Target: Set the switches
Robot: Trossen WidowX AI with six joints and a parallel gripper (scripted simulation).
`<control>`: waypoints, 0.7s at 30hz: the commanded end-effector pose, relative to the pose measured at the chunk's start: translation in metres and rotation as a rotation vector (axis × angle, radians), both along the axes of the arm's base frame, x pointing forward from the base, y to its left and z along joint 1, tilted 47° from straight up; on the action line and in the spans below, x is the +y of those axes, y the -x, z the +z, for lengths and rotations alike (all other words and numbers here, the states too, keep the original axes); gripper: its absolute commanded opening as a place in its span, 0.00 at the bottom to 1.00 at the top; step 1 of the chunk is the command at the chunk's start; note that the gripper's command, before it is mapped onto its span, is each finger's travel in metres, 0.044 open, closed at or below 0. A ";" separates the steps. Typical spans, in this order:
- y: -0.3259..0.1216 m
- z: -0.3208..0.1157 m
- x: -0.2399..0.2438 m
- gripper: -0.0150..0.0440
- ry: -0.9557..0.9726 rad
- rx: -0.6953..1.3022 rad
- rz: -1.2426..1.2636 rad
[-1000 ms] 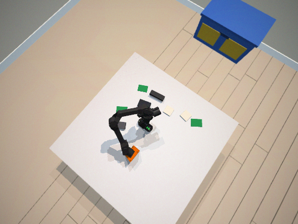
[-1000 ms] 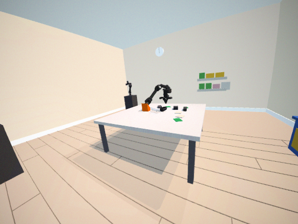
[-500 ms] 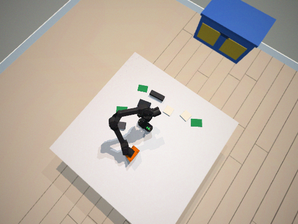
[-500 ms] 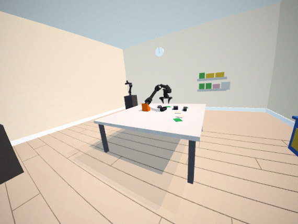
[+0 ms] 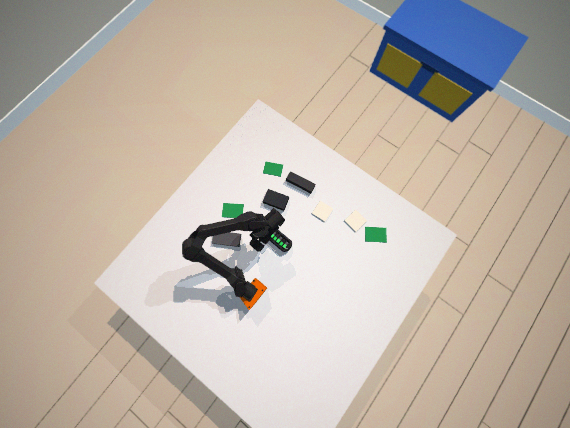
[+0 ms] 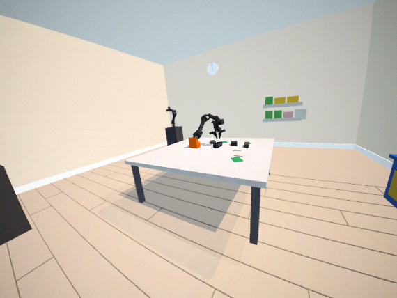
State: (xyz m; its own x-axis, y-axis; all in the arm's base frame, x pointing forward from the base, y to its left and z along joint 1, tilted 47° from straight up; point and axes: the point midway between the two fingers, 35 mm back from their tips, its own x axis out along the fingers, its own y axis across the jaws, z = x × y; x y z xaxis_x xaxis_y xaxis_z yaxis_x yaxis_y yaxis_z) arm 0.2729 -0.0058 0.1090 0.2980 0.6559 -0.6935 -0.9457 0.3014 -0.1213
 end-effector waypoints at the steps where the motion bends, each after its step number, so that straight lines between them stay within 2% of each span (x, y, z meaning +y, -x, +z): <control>1: 0.020 -0.004 0.018 0.33 -0.008 -0.035 -0.043; 3: 0.031 -0.007 0.027 0.25 -0.013 -0.059 -0.064; 7: 0.045 -0.013 0.038 0.25 -0.021 -0.090 -0.089; 21: 0.042 -0.023 0.047 0.25 -0.017 -0.087 -0.087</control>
State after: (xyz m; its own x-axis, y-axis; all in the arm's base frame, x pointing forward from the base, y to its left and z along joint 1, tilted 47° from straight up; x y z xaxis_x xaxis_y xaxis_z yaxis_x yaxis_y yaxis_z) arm 0.2321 0.0383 0.0910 0.4156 0.6398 -0.6465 -0.9018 0.3824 -0.2014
